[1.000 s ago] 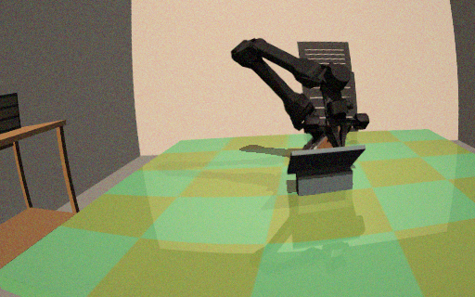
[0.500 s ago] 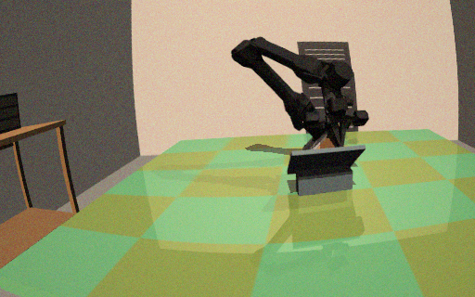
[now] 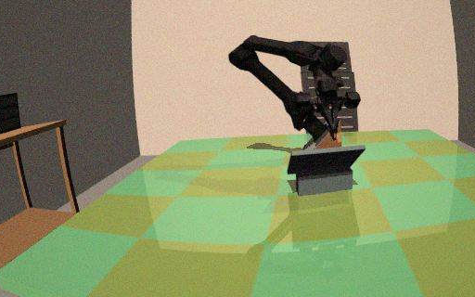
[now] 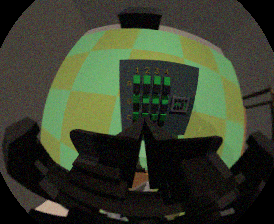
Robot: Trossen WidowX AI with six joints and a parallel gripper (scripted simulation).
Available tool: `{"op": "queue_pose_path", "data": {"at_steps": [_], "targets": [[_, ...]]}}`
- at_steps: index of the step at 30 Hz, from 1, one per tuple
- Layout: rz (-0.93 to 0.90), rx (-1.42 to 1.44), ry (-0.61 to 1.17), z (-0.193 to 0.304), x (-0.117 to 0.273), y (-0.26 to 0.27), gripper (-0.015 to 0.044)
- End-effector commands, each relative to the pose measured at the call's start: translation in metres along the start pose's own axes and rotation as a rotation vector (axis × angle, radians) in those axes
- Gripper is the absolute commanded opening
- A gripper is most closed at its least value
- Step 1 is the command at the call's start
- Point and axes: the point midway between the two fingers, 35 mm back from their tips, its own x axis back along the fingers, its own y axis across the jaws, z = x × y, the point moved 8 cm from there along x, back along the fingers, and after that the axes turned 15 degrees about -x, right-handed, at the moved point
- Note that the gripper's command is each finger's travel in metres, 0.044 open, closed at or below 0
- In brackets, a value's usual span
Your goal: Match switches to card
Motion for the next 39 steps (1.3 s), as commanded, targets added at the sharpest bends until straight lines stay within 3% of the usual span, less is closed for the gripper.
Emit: {"op": "queue_pose_path", "data": {"at_steps": [1,6,39], "targets": [[0.004,0.012,0.003,0.0,-0.002,-0.005,0.0],[-0.001,0.012,-0.023,0.003,-0.035,-0.007,0.0],[0.0,0.012,-0.024,0.003,-0.059,-0.007,0.0]]}}
